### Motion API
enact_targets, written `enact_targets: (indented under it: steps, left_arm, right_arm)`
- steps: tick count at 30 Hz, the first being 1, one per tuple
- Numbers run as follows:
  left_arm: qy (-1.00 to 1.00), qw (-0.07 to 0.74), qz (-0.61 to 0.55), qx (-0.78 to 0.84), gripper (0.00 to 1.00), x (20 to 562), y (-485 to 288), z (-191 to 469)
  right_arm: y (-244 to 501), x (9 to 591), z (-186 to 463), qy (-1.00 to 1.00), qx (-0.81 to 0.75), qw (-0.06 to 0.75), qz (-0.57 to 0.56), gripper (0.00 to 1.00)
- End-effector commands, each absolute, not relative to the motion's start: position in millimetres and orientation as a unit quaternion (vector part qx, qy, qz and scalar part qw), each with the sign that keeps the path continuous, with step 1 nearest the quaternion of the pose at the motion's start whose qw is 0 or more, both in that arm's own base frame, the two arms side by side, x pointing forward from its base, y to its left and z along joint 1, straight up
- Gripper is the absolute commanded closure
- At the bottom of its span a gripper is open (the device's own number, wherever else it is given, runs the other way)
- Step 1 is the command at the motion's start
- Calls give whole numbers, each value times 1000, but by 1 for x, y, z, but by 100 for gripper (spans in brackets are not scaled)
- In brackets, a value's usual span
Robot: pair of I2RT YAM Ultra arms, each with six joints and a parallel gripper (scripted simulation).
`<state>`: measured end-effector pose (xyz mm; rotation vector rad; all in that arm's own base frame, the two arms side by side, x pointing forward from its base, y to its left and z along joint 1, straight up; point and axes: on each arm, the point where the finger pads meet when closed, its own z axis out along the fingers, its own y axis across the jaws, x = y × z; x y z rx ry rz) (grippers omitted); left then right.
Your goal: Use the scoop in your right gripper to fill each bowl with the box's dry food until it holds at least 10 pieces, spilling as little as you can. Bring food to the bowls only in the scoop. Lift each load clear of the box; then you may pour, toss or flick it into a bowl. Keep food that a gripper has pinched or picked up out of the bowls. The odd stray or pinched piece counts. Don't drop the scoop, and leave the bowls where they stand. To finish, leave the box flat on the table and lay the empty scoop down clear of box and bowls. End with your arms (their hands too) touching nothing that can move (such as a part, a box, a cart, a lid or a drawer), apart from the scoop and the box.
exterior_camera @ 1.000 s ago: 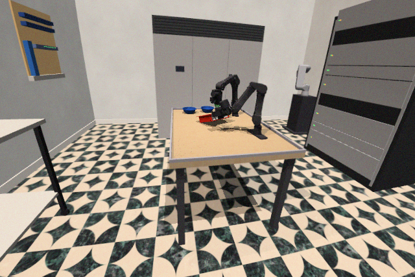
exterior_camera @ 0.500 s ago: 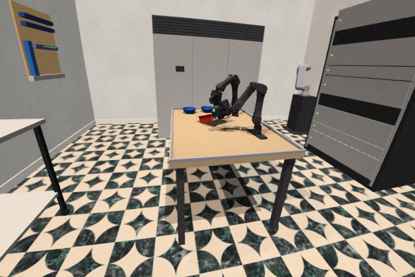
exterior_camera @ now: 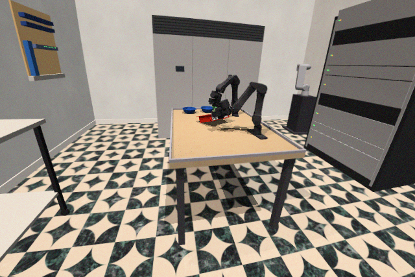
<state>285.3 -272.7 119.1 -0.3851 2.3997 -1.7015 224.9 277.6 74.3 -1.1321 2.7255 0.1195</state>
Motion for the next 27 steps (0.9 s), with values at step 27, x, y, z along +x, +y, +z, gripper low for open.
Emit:
enact_targets:
  steps: [27]
  left_arm:
    - [781, 134, -603, -89, 100, 297, -278, 162]
  right_arm:
    - [286, 229, 105, 883, -366, 271, 116, 100]
